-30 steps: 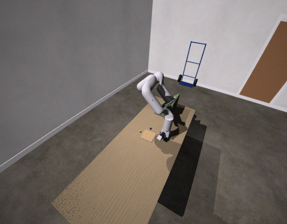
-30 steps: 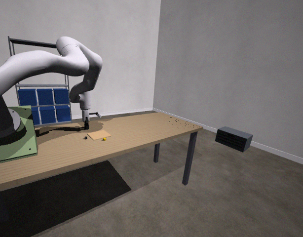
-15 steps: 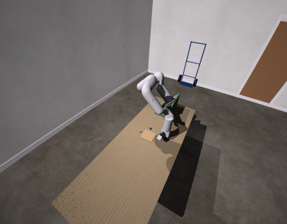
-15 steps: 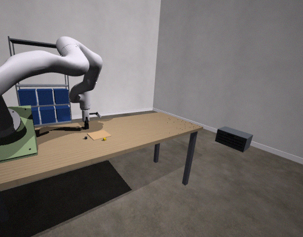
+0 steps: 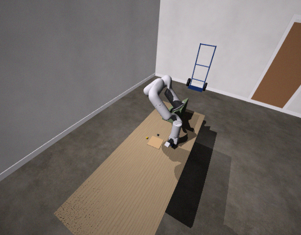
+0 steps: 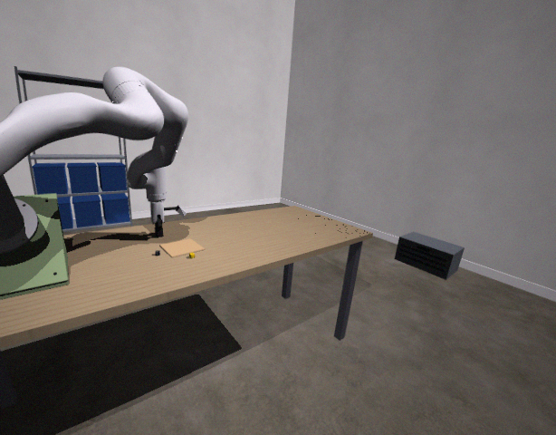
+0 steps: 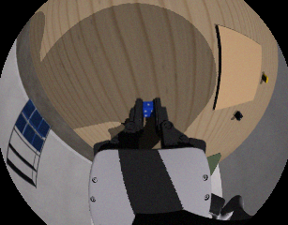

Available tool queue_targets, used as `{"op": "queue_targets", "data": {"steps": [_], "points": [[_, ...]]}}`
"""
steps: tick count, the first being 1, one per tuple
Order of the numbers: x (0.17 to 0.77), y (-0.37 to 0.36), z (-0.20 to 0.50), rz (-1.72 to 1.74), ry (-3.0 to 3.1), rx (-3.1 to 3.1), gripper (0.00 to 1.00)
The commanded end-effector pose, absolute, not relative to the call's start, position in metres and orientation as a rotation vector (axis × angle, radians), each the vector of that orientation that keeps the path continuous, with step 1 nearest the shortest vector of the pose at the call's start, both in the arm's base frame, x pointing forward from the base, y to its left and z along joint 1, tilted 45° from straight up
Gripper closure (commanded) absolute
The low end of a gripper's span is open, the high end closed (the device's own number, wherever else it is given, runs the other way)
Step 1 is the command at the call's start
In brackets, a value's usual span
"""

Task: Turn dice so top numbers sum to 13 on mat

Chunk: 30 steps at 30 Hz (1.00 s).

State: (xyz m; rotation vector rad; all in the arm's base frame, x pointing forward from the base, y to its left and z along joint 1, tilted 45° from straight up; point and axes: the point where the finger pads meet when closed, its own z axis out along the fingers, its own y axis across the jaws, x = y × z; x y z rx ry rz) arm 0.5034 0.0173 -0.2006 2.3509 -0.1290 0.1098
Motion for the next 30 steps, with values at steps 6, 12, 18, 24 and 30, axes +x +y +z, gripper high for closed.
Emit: {"op": "queue_targets", "data": {"steps": [6,12,18,24,30], "points": [[0.504,0.018,-0.2,0.112,-0.129,2.352,0.89],[0.504,0.018,-0.2,0.112,-0.129,2.352,0.89],[0.503,0.033,-0.185,0.112,-0.129,2.352,0.89],[0.502,0.054,-0.165,0.112,-0.129,2.352,0.89],[0.5,0.082,-0.137,0.112,-0.129,2.352,0.89]]}}
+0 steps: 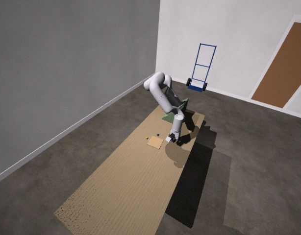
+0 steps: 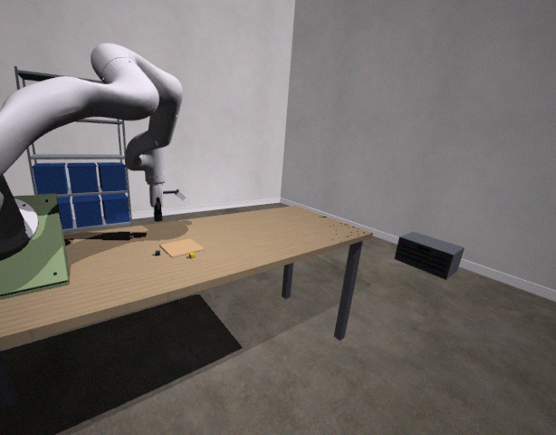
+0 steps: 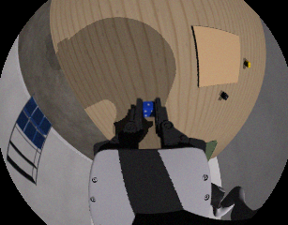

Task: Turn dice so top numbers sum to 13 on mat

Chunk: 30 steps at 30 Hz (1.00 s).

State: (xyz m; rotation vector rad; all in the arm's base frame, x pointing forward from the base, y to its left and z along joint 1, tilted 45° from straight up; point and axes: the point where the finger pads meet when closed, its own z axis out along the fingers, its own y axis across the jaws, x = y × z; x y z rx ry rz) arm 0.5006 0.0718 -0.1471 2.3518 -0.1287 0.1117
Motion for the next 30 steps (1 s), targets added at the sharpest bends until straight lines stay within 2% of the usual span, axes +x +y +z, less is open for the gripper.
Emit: {"op": "queue_targets", "data": {"steps": [1,15,23,30], "points": [[0.5,0.084,-0.134,0.112,-0.129,2.352,0.89],[0.5,0.088,-0.128,0.111,-0.128,2.352,0.89],[0.508,-0.005,-0.029,0.077,-0.046,2.354,0.89],[0.503,-0.03,-0.003,0.068,-0.024,2.353,0.89]]}}
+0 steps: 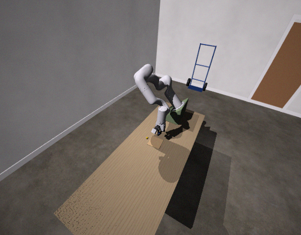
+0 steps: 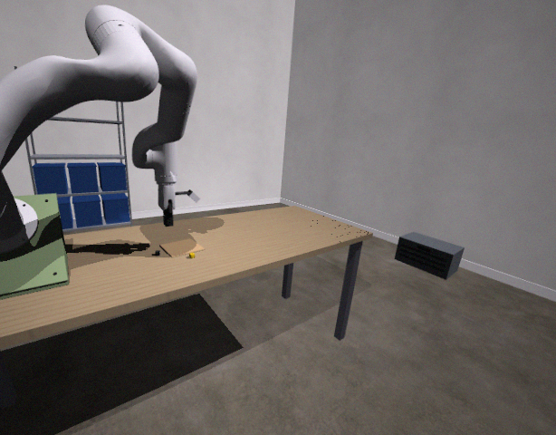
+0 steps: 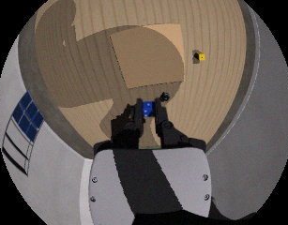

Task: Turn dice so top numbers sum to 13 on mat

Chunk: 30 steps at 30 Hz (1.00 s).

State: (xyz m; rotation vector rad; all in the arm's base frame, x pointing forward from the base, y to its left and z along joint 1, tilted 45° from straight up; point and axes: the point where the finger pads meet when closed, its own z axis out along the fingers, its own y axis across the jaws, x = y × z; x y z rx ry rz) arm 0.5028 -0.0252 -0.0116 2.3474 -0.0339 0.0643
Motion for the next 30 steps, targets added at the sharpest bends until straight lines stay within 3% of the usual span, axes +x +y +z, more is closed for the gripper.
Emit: {"op": "queue_targets", "data": {"steps": [1,30], "points": [[0.503,-0.03,-0.003,0.068,-0.024,2.353,0.89],[0.505,-0.067,-0.04,0.068,-0.024,2.353,0.89]]}}
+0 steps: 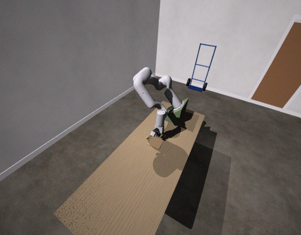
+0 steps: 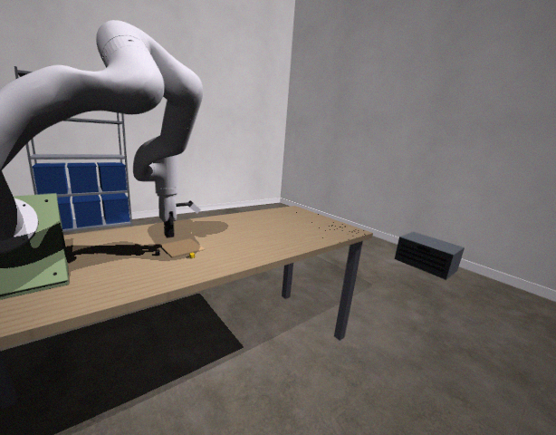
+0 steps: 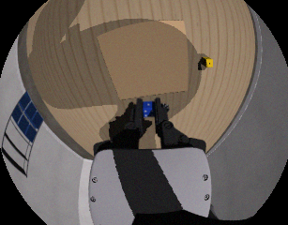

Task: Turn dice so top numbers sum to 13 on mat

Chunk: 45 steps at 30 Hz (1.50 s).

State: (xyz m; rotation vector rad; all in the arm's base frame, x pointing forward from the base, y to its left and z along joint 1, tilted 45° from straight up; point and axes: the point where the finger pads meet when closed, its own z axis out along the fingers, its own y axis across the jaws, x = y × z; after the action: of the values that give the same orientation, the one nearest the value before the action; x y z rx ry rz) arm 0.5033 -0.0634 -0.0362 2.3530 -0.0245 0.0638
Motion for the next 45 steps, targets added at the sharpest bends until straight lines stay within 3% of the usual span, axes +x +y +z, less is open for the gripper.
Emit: {"op": "queue_targets", "data": {"steps": [1,45], "points": [[0.505,-0.071,-0.044,0.068,-0.024,2.353,0.89],[0.507,-0.098,-0.071,0.068,-0.024,2.353,0.89]]}}
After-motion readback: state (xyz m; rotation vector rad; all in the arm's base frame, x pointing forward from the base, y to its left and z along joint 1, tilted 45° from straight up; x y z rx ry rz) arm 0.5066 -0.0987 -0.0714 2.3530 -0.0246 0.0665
